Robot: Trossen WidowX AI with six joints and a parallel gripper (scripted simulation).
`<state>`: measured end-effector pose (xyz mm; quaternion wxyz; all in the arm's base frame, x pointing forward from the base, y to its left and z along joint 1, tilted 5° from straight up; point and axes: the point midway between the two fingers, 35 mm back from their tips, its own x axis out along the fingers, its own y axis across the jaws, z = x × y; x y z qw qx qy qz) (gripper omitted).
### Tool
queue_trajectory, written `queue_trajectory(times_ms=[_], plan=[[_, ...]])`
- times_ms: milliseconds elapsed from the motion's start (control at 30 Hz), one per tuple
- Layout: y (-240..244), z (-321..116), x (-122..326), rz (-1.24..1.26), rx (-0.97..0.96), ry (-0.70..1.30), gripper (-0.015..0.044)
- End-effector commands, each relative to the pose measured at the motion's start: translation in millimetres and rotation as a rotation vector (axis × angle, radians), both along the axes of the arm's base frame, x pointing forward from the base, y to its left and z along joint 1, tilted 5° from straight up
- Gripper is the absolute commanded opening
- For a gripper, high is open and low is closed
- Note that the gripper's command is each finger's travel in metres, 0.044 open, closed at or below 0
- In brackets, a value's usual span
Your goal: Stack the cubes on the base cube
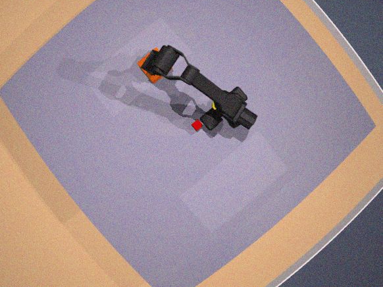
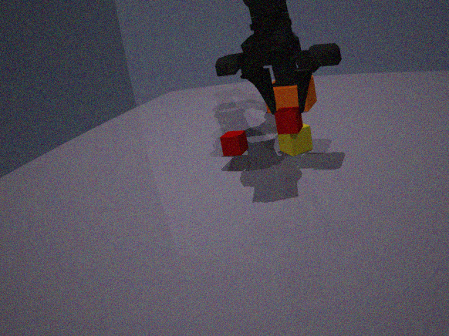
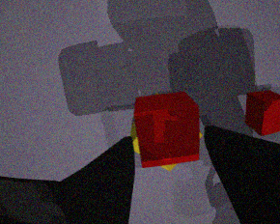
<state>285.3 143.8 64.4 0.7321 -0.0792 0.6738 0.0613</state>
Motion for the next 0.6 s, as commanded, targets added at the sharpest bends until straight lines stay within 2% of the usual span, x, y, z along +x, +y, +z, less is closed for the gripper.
queue_trajectory(times_ms=[0,567], plan=[[2,8,2,-0.001,0.006,-0.010,0.0205],[2,24,0,-0.001,0.006,-0.010,0.0205]])
